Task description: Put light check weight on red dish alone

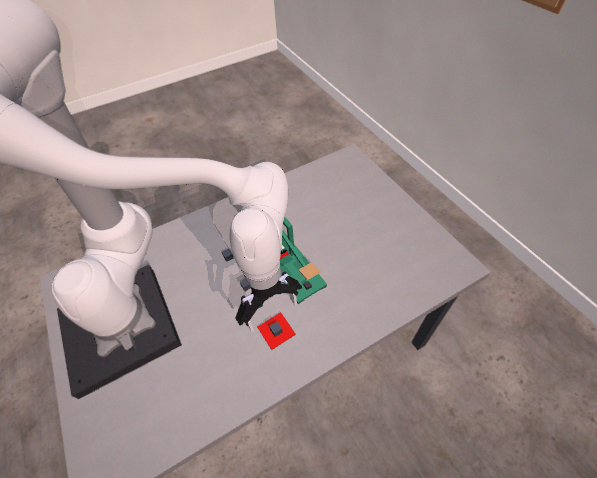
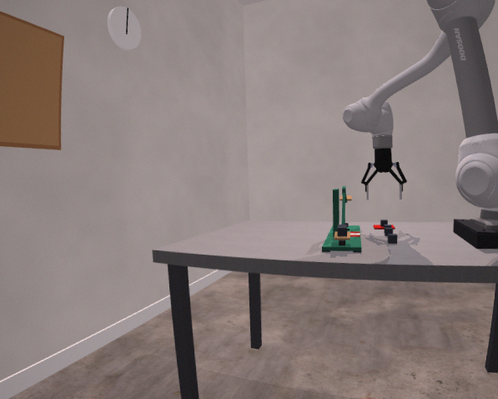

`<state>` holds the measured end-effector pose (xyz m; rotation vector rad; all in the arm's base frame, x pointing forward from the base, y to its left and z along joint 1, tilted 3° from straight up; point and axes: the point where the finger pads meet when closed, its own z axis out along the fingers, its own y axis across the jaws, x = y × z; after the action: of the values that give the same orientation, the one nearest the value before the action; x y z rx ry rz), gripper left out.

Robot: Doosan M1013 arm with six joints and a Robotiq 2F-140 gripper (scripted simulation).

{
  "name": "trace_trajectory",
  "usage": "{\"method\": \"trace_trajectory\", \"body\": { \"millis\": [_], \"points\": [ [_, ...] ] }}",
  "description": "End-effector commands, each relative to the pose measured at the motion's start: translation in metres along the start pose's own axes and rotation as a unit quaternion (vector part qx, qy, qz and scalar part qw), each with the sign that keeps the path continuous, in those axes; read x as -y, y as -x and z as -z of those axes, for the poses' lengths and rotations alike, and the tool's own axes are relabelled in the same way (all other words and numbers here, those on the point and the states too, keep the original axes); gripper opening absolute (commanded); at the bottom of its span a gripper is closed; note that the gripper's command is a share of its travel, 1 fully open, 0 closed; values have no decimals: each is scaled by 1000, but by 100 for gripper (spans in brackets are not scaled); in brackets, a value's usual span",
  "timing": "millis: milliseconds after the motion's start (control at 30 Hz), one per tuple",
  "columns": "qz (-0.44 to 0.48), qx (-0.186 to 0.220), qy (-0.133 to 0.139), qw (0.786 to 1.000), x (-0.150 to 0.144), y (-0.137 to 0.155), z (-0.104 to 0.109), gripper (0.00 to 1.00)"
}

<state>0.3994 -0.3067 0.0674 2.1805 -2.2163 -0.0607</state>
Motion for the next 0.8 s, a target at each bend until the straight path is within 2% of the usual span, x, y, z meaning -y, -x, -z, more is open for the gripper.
{"method": "trace_trajectory", "body": {
  "millis": [0,333,767],
  "points": [
    [0,0,0,1000,0,0,0,100],
    [0,0,0,1000,0,0,10,100],
    [0,0,0,1000,0,0,57,100]
  ]
}}
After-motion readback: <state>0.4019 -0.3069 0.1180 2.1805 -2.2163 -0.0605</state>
